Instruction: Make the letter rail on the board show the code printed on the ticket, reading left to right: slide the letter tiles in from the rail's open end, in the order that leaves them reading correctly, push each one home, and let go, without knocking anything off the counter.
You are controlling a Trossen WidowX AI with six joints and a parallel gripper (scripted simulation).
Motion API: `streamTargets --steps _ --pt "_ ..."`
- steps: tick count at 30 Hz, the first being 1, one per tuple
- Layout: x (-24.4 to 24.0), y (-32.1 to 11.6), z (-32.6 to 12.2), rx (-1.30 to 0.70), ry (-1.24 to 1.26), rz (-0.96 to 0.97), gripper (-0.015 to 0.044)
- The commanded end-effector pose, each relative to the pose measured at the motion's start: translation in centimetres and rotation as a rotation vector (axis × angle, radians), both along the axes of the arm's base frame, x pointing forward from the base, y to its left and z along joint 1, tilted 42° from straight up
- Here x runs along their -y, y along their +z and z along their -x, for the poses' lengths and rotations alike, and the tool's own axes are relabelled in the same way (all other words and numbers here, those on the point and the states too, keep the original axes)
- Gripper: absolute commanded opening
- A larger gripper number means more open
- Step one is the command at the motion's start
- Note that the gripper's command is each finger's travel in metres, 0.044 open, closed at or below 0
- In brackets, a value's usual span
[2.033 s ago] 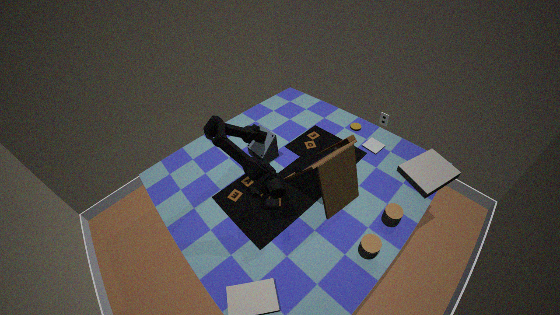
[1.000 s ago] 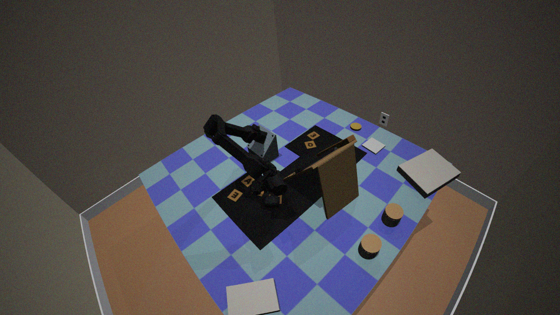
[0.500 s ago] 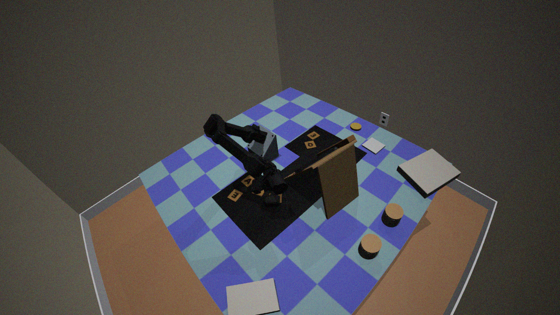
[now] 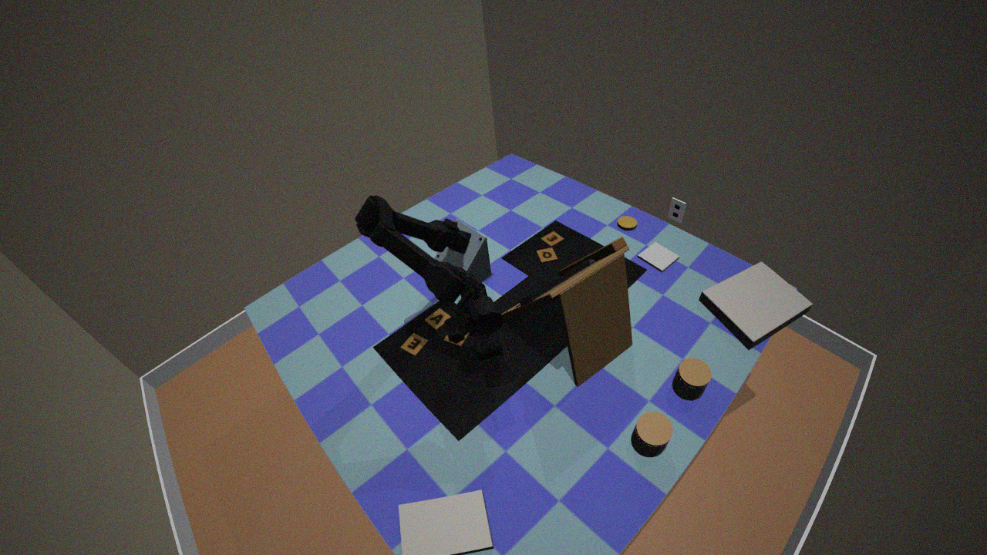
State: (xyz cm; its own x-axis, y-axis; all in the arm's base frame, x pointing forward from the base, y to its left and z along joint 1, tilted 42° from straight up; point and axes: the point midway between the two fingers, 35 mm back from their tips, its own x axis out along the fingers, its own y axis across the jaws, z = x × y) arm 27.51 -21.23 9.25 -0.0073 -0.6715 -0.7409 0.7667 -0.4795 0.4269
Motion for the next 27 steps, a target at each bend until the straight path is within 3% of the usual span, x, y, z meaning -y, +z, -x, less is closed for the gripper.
streamTargets --steps 1,27 --pt "-0.6 0.8 -0.5 -0.034 0.130 0.014 0.0000" --pt "-4.0 4.7 -2.7 -0.360 0.854 0.253 0.0000"
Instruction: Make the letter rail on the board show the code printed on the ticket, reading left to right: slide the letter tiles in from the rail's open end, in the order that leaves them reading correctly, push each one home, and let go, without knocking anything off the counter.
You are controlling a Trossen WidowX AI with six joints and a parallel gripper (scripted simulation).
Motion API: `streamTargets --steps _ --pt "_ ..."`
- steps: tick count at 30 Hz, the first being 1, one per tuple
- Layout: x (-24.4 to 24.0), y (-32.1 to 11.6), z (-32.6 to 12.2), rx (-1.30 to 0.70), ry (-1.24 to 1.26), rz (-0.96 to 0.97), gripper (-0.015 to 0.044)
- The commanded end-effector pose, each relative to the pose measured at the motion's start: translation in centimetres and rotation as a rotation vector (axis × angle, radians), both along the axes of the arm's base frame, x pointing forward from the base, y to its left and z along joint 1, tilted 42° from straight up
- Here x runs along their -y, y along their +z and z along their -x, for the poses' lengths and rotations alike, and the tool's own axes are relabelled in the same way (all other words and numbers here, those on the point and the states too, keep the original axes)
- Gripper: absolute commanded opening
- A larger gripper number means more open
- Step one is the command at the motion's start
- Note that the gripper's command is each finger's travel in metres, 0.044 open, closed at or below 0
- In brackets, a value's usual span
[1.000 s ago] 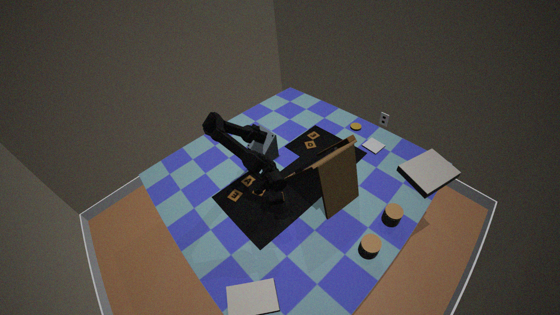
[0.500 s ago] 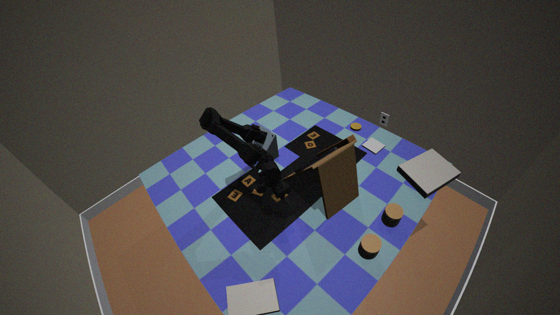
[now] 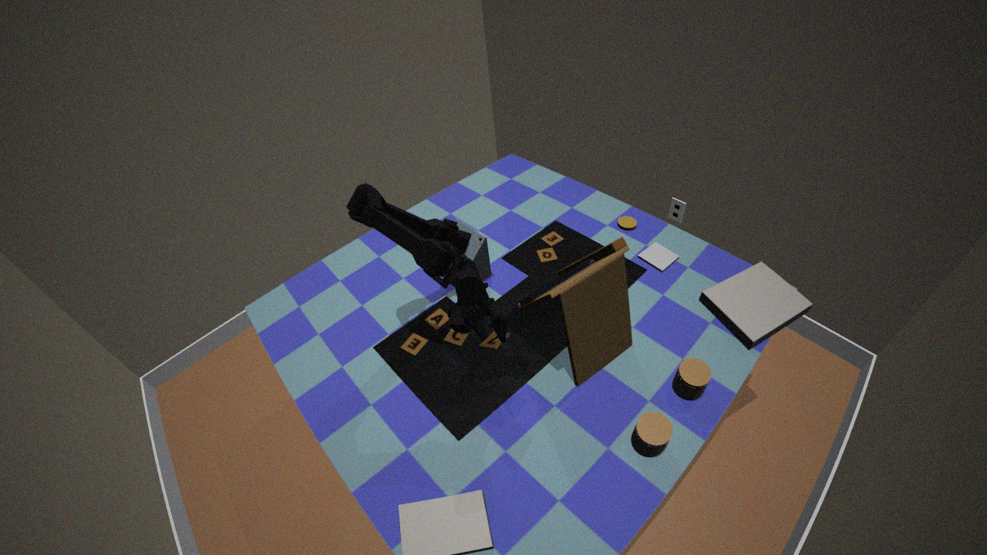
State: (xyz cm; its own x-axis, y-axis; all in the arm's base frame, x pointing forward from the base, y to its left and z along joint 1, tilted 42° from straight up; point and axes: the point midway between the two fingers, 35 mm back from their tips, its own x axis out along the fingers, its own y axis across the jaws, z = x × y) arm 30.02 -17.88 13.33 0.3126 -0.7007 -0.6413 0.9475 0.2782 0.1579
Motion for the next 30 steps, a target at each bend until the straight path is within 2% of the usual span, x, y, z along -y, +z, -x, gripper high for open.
streamTargets --steps 1,30 --pt "-0.8 0.8 -0.3 -0.042 0.124 0.053 0.0000" --pt "-4.0 3.8 -0.4 -0.439 0.746 0.547 0.0000"
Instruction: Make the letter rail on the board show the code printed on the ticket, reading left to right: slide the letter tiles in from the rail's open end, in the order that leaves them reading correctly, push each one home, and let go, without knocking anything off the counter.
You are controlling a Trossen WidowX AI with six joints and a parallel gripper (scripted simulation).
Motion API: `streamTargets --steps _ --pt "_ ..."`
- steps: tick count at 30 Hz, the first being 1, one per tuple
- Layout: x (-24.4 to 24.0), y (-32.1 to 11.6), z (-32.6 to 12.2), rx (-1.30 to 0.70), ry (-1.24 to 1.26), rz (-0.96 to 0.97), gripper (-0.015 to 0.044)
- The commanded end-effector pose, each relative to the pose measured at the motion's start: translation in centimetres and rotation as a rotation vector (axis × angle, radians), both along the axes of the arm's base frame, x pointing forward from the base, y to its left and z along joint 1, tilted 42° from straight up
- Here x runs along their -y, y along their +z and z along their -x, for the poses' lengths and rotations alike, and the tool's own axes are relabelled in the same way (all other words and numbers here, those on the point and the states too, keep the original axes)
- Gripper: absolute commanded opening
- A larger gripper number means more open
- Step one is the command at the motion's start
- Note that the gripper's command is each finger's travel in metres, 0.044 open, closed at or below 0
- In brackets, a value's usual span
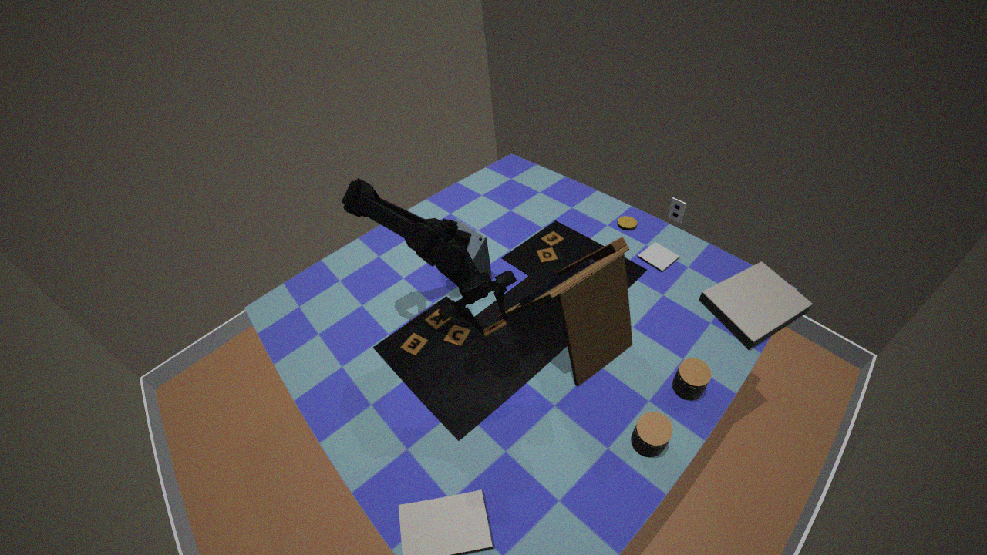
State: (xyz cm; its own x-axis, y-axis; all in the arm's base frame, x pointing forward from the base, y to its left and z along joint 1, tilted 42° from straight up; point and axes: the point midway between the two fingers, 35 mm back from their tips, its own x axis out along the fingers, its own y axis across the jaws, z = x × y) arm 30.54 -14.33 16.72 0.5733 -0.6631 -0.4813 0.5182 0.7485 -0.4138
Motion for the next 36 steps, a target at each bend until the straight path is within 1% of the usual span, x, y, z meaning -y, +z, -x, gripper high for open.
streamTargets --steps 1,9,36 --pt "-0.6 0.5 0.2 -0.051 0.091 0.095 0.0000" --pt "-1.3 1.3 0.4 -0.140 0.222 0.259 0.0000" --pt "-1.7 0.6 0.1 -0.142 0.225 0.263 0.0000"
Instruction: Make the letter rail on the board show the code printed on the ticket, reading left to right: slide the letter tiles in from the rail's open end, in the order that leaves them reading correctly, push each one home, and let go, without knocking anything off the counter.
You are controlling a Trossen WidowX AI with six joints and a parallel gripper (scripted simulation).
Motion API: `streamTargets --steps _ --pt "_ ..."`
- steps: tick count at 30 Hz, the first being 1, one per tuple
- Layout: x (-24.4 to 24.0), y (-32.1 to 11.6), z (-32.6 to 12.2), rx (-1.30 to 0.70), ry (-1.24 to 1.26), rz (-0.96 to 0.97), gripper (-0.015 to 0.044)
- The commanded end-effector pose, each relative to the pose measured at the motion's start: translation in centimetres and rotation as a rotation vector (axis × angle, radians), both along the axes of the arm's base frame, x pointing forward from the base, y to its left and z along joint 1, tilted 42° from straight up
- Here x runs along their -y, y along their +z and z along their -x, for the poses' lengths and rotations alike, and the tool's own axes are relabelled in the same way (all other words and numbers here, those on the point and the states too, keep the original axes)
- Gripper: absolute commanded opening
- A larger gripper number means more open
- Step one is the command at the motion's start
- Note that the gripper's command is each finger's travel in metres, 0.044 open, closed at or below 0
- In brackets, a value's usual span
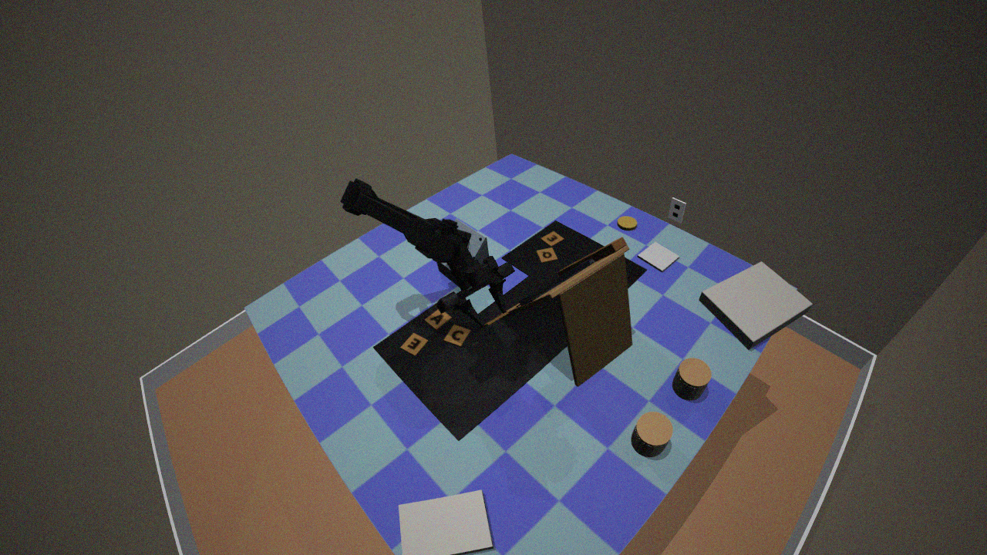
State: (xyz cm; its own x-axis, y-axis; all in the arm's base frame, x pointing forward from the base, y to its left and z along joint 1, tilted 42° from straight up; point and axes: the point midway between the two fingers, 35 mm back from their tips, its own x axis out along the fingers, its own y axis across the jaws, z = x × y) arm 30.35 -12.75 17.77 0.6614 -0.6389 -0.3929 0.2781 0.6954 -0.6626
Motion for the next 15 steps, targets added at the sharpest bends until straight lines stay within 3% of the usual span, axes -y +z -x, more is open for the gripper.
streamTargets --steps 1,15 --pt "-0.16 -0.44 -0.06 -0.005 -0.002 -0.001 0.0000" --pt "-0.60 -0.99 -0.21 -0.005 -0.002 -0.002 0.0000"
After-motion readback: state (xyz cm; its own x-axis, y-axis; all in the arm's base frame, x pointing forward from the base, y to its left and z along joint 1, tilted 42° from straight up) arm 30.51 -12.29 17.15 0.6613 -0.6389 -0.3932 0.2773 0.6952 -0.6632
